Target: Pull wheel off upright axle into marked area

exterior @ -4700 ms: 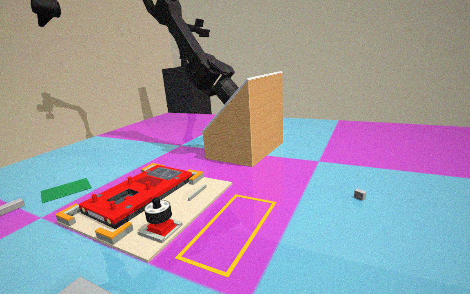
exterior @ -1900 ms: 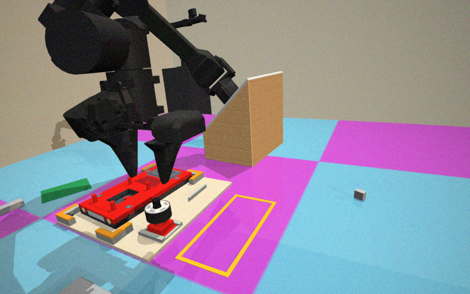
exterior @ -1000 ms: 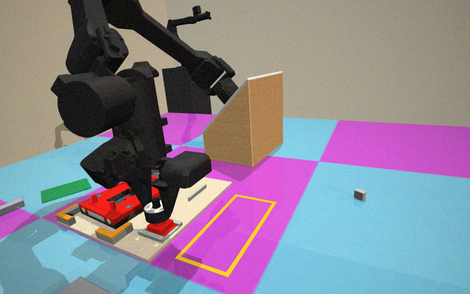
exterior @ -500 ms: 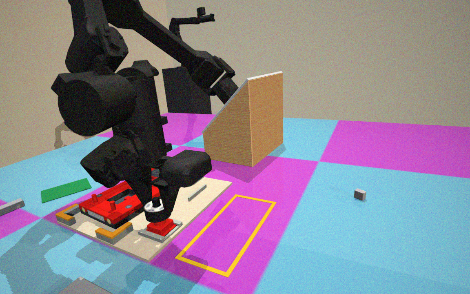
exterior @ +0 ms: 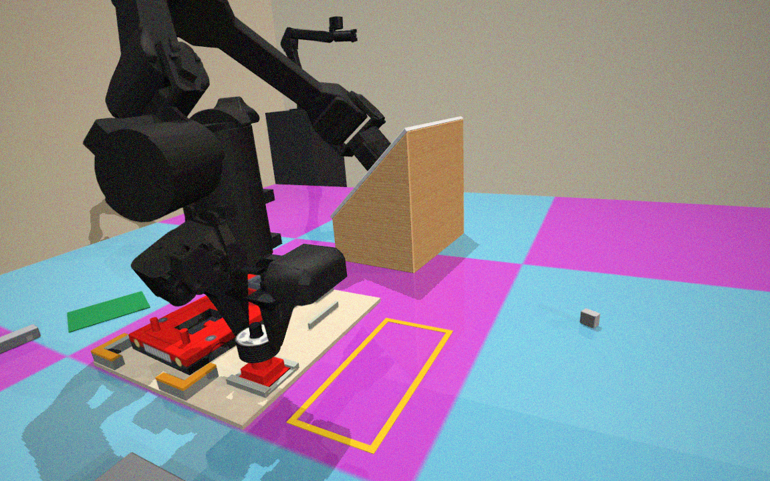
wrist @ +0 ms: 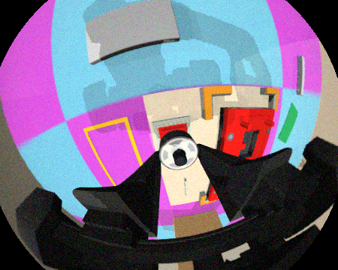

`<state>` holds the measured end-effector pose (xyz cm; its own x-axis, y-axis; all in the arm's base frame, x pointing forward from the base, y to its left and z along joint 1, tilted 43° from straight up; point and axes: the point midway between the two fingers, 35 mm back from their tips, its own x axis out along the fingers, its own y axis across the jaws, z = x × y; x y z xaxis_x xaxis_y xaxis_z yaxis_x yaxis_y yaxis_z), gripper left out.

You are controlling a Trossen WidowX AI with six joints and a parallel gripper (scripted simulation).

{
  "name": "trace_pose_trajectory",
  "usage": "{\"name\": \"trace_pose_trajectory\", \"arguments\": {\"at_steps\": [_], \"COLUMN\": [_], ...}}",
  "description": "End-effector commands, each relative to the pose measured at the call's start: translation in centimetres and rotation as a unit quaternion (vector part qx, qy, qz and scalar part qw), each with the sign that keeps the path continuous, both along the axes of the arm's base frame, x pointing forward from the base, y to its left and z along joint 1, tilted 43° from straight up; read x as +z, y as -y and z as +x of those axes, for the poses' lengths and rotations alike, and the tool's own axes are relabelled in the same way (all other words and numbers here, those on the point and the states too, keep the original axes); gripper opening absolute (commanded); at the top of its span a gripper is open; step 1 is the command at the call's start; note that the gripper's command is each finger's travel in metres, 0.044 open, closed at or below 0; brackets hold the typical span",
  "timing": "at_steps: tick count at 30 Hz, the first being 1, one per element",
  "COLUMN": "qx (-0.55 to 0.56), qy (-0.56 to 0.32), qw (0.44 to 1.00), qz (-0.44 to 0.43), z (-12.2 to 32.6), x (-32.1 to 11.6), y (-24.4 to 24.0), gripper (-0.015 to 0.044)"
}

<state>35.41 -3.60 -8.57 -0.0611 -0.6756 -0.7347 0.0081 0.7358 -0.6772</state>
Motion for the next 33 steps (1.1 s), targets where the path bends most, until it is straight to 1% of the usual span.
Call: {"name": "trace_pose_trajectory", "arguments": {"at_steps": [1, 33], "qx": [0.004, 0.006], "qy": [0.002, 0.003], "qw": [1.000, 1.000], "qz": [0.000, 0.000], "z": [0.08, 0.15], "x": [0.50, 1.26], "y": [-0.53, -1.26], "gripper": [0.0000, 0.0000]}}
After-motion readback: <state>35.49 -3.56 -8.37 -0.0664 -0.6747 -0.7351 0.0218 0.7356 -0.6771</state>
